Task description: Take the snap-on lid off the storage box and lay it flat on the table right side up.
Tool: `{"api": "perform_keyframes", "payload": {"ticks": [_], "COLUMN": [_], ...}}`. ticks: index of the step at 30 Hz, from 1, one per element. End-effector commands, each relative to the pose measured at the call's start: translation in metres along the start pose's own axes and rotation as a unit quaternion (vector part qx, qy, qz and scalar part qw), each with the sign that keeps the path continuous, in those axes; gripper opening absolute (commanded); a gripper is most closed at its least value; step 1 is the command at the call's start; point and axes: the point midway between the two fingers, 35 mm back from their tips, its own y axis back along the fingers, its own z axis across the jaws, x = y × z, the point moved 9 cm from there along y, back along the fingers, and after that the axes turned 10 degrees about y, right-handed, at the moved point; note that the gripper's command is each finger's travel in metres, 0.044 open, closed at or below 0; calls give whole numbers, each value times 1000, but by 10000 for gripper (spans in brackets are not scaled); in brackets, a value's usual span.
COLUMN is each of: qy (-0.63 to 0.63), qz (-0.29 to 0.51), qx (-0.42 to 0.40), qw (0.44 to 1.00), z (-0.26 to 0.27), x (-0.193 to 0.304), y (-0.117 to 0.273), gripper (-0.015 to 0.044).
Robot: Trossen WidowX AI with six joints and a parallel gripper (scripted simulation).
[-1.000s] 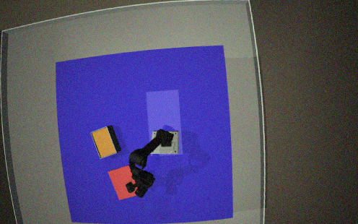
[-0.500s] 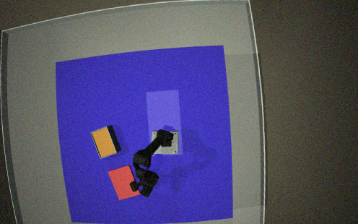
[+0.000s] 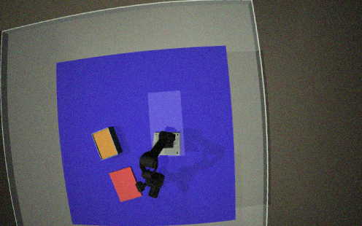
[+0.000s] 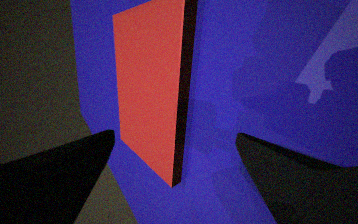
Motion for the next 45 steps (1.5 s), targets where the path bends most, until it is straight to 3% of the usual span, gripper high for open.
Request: {"api": "perform_keyframes", "payload": {"ticks": [1, 45], "qy": [-2, -2], "qz": [-1, 1], "qx": [1, 1], "qw": [1000, 1000], "z": [-5, 39], "x": [0, -6], "y": [7, 77], "gripper": [440, 440]}}
